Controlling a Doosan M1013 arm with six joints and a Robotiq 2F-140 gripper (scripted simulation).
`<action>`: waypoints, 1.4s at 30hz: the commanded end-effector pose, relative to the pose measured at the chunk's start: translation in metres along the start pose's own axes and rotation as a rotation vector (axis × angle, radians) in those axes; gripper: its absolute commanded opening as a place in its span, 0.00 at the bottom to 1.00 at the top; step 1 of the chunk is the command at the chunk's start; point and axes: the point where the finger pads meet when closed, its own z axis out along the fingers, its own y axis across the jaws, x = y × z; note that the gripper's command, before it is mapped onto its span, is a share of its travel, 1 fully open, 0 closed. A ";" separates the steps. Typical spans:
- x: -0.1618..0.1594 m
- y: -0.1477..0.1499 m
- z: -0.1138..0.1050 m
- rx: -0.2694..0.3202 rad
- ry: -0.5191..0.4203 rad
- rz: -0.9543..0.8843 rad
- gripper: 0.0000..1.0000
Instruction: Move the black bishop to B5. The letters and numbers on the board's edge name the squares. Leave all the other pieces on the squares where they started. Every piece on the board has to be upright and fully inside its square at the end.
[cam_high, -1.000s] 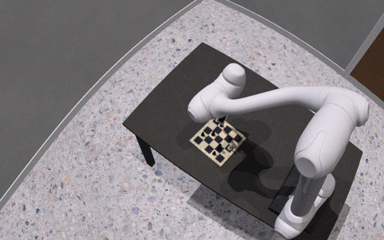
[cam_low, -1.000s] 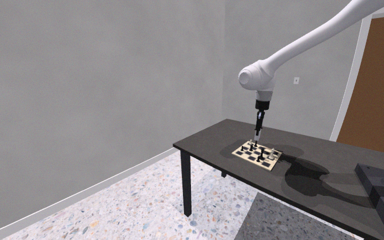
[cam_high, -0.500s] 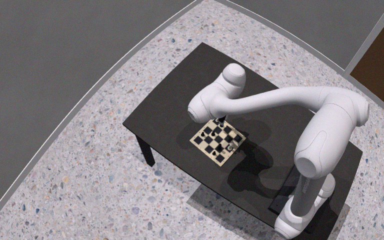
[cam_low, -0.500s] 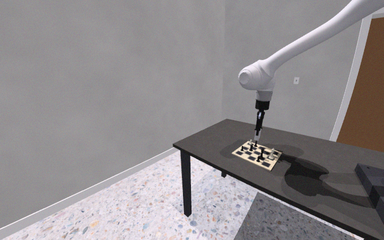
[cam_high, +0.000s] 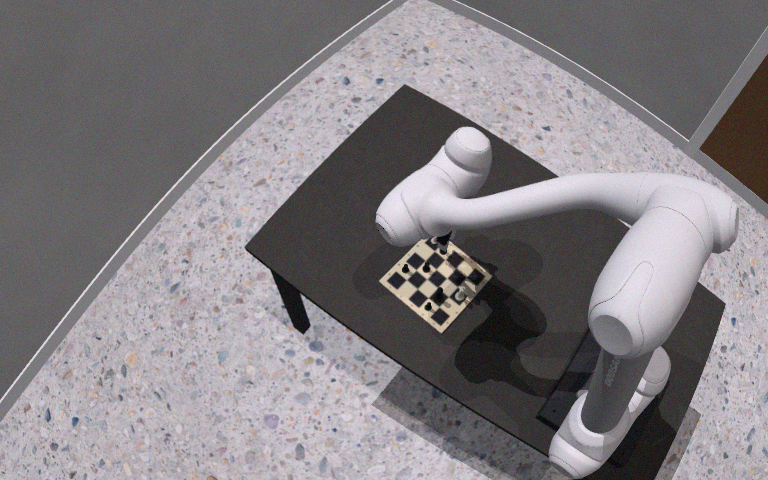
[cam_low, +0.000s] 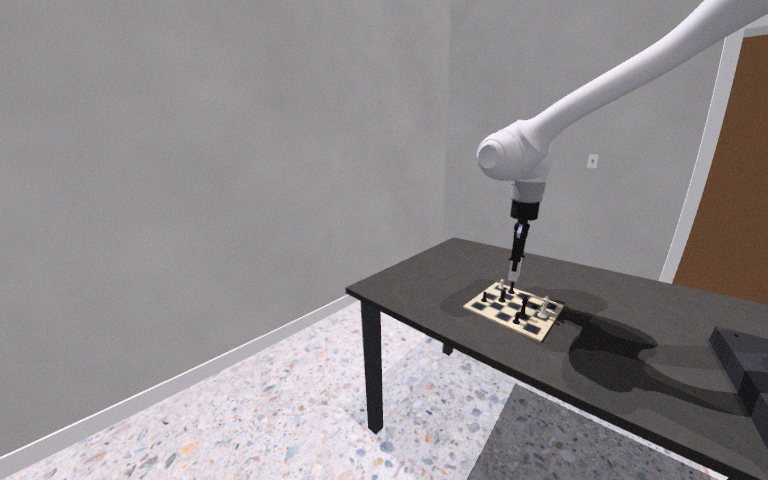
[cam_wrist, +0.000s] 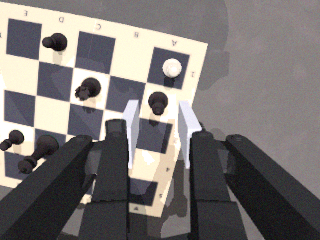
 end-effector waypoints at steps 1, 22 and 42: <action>-0.003 -0.001 0.007 -0.003 -0.004 0.000 0.22; -0.003 -0.001 0.037 -0.003 -0.004 0.000 0.22; -0.003 -0.001 0.038 -0.003 -0.004 0.000 0.22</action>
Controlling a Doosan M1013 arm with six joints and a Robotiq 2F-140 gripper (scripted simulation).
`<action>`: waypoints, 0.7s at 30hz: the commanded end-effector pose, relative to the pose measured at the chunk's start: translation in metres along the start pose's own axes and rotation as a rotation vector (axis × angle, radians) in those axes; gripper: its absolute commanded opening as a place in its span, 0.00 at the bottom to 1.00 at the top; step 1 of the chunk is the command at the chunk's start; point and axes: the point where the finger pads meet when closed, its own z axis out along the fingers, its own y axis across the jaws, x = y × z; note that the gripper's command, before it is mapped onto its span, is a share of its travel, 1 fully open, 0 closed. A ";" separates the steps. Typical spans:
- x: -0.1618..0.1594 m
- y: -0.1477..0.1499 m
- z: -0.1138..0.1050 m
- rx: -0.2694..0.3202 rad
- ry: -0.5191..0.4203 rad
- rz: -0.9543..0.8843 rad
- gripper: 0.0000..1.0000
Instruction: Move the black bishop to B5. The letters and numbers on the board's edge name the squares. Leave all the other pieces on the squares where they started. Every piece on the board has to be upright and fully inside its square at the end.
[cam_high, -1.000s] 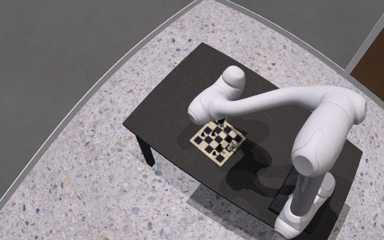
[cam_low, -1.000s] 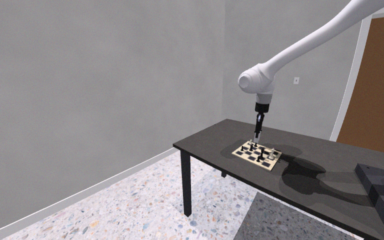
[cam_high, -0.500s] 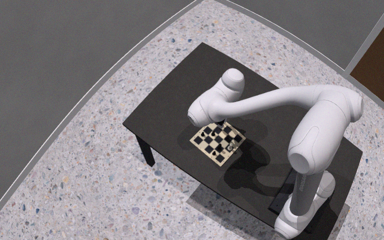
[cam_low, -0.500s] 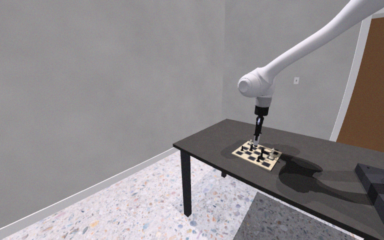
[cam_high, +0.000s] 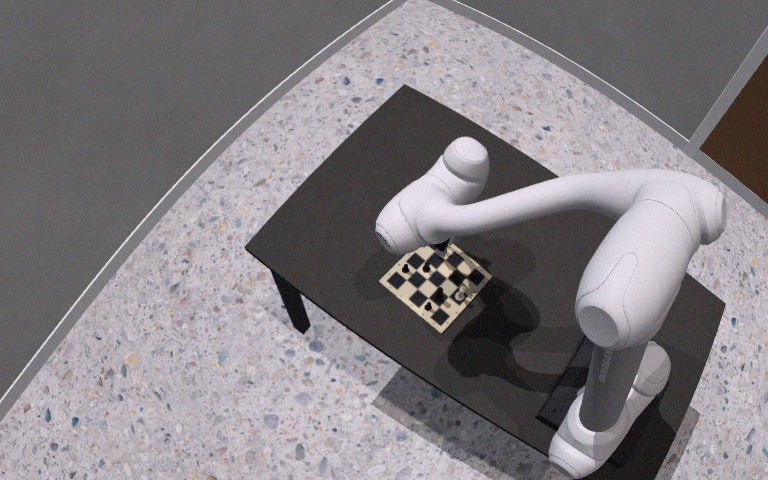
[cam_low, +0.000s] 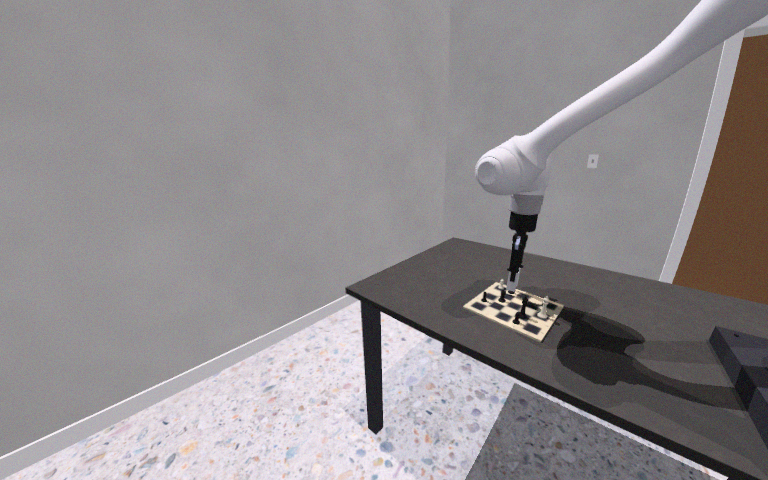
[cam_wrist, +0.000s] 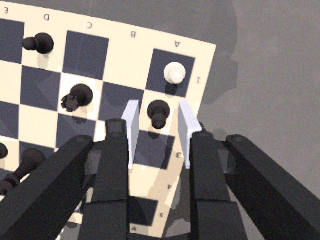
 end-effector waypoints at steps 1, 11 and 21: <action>-0.003 -0.001 0.003 -0.002 -0.005 0.000 0.22; -0.003 -0.001 0.003 -0.002 -0.005 0.000 0.22; -0.003 -0.001 0.003 -0.002 -0.005 0.000 0.00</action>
